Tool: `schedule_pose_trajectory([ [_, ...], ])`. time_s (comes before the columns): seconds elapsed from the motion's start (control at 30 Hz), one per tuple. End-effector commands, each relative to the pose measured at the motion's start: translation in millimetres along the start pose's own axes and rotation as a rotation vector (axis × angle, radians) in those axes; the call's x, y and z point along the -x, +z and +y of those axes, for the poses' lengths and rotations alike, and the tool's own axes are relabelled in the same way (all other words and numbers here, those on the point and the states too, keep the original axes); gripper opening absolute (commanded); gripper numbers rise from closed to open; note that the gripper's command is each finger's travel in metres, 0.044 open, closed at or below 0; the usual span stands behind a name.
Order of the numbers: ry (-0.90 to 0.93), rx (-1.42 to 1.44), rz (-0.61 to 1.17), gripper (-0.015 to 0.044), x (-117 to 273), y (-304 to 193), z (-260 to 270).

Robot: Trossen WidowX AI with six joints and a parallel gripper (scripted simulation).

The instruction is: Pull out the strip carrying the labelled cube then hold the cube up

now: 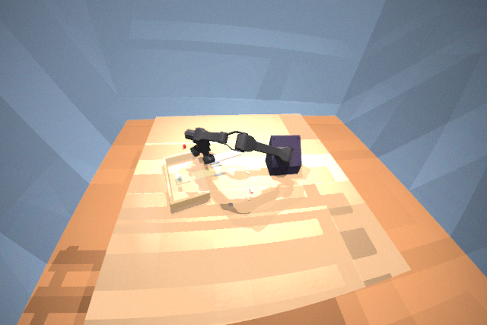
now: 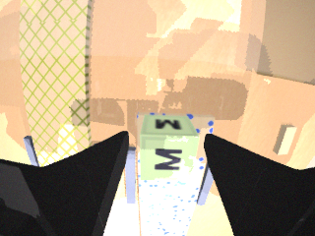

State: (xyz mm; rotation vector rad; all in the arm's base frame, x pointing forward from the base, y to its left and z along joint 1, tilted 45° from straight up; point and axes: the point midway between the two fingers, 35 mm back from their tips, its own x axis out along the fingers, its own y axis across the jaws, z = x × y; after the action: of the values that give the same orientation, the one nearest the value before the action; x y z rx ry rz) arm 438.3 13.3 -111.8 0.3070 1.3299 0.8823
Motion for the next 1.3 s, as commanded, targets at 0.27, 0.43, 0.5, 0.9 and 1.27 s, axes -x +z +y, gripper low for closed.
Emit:
schedule_pose_trajectory([
  [0.27,0.001,0.0,0.001,0.0145,-2.2,-0.4,0.4],
  [0.43,0.001,0.0,0.001,0.0111,-2.2,-0.4,0.4],
  [0.5,0.001,0.0,0.001,0.0059,-2.2,-0.4,0.4],
  [0.9,0.002,-0.007,0.003,0.0,23.1,-27.9,15.4],
  [1.27,0.005,-0.012,0.004,0.0,40.5,-53.1,30.4],
])
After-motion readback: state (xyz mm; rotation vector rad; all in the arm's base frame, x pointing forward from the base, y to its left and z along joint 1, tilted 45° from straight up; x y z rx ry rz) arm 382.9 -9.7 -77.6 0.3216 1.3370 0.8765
